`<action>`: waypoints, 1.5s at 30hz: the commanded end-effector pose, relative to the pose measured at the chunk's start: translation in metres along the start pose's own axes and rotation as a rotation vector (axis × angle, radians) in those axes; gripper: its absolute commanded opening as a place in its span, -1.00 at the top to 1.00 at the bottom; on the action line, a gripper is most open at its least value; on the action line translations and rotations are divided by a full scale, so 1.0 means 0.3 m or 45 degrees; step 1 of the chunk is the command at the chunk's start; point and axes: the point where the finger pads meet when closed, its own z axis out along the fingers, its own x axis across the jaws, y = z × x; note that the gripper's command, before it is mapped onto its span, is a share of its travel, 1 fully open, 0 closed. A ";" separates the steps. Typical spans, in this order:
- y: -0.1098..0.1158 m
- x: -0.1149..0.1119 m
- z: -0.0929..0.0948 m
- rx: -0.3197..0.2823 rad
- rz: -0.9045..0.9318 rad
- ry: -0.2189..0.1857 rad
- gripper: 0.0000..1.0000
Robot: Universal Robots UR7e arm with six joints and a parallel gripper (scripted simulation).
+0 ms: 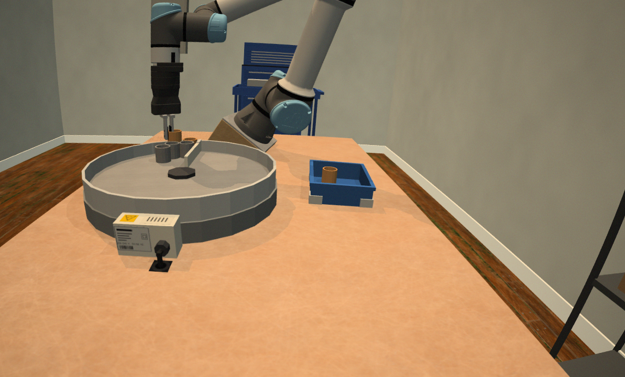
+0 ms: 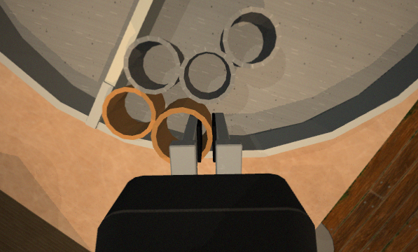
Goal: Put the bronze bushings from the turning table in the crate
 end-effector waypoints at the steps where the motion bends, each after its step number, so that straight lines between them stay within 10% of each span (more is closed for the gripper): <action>1: 0.000 0.001 -0.002 0.000 0.000 0.001 1.00; 45: 0.000 0.001 -0.077 0.000 0.000 0.002 1.00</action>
